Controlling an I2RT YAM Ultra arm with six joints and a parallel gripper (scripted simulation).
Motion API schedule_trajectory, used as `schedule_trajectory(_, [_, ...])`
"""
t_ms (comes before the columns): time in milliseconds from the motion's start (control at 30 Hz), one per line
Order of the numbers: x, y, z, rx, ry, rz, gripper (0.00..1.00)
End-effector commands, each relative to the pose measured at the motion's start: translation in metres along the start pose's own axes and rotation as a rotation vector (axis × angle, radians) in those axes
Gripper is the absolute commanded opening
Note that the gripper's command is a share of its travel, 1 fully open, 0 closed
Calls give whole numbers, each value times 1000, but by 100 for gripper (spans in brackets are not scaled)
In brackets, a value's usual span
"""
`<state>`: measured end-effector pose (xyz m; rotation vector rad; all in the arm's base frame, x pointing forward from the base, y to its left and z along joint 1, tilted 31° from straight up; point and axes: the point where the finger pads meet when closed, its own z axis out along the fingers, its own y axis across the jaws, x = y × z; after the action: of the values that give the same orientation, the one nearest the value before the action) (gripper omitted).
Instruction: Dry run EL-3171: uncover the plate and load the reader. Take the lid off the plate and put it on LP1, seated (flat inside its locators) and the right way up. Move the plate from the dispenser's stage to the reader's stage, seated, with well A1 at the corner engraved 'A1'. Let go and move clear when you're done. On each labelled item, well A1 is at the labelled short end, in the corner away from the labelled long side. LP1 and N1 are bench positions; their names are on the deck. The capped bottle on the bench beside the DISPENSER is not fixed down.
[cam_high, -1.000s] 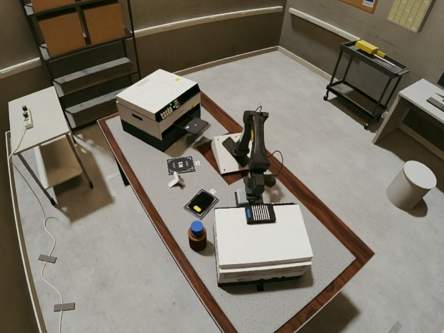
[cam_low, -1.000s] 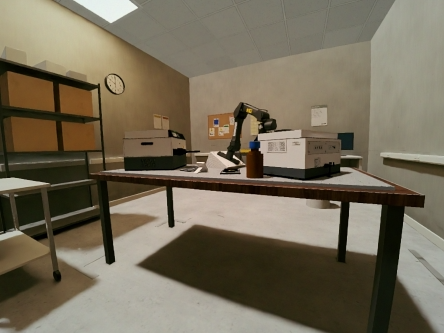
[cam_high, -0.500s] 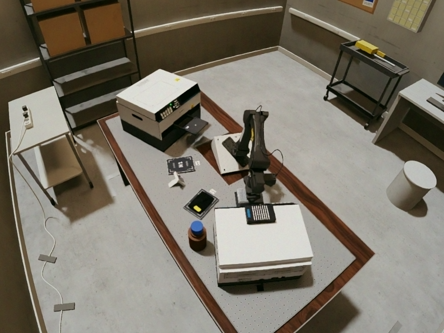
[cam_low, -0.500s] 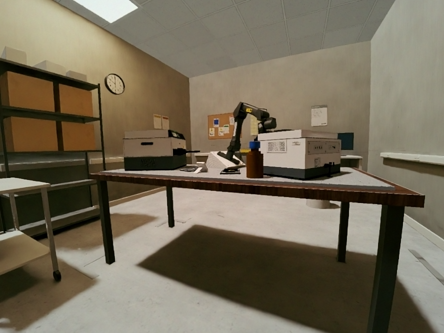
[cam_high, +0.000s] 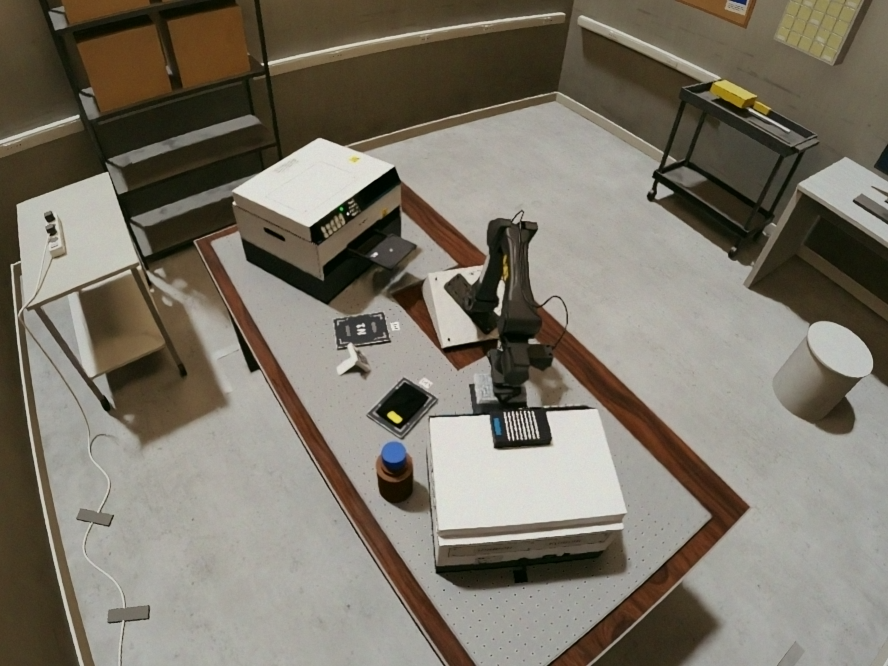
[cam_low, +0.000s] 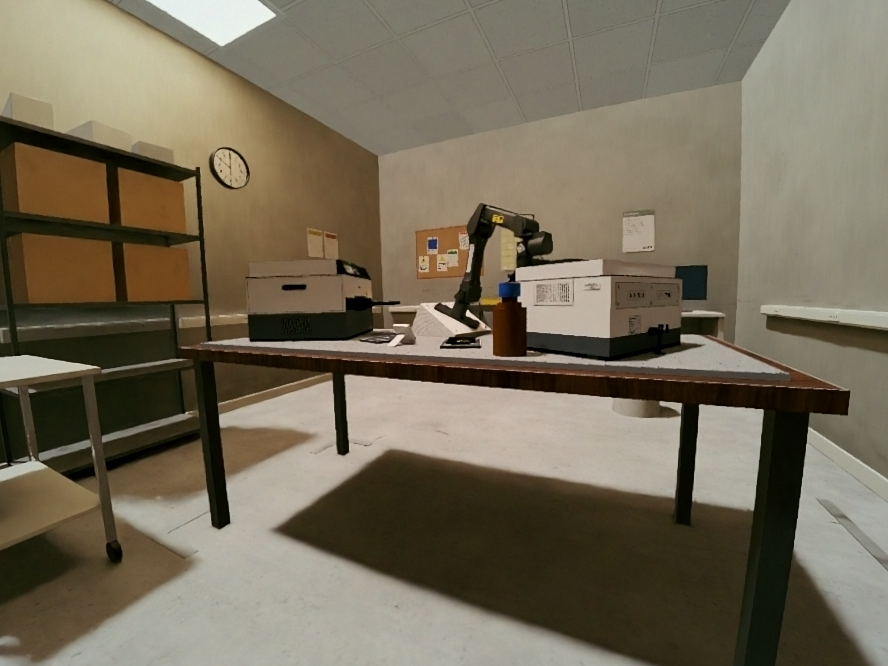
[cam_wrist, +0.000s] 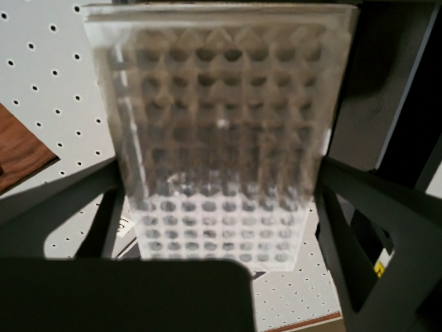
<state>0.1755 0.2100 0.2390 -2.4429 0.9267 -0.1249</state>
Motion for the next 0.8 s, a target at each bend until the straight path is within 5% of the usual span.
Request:
schedule_trajectory(0, [-3, -6, -25, 59, -12, -10, 86])
schedule_trajectory(767, [-3, -3, -53, 51, -14, -11, 86])
